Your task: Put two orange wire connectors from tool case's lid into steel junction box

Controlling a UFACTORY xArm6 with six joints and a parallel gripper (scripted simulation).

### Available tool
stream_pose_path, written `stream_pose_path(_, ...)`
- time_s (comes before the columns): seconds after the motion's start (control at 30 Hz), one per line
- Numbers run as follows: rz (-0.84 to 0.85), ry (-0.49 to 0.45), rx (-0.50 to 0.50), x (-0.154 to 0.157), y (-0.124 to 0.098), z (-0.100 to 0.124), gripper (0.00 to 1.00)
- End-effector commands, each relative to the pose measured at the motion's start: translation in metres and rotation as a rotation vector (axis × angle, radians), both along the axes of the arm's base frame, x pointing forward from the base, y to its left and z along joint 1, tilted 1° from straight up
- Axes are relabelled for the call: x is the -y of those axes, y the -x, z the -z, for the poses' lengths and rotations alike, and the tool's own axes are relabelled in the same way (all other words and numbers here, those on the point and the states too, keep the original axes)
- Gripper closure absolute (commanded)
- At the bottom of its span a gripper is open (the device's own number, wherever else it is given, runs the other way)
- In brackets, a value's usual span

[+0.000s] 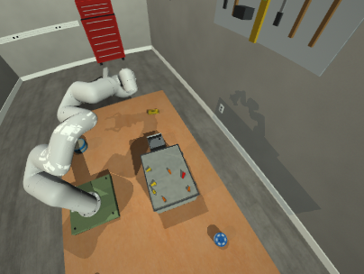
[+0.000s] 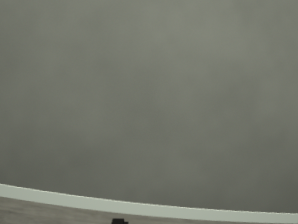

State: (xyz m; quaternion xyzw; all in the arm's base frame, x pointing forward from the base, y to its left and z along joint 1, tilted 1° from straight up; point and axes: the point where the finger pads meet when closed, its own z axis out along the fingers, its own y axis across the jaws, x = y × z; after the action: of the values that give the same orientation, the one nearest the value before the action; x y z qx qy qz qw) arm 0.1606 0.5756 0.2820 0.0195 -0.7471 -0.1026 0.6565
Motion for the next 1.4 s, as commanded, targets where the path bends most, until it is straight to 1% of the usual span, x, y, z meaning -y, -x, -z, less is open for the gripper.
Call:
stream_pose_path(0.0,0.000,-0.004,0.003,0.000,0.000,-0.002,0.00)
stream_pose_path(0.63,0.001,-0.004,0.004,0.000,-0.001,-0.002,0.00)
stream_pose_path(0.8,0.017,0.009,0.018,0.003,-0.009,-0.002,0.00)
stream_pose_path(0.93,0.054,0.036,0.048,0.010,-0.026,-0.001,0.00)
stream_pose_path(1.03,0.098,0.069,0.084,0.020,-0.047,0.000,0.00)
stream_pose_path(1.1,0.098,0.069,0.084,0.020,-0.047,0.000,0.00)
stream_pose_path(1.23,0.181,0.133,0.148,0.042,-0.086,0.002,0.00)
stream_pose_path(1.37,0.280,0.211,0.220,0.073,-0.130,0.004,0.00)
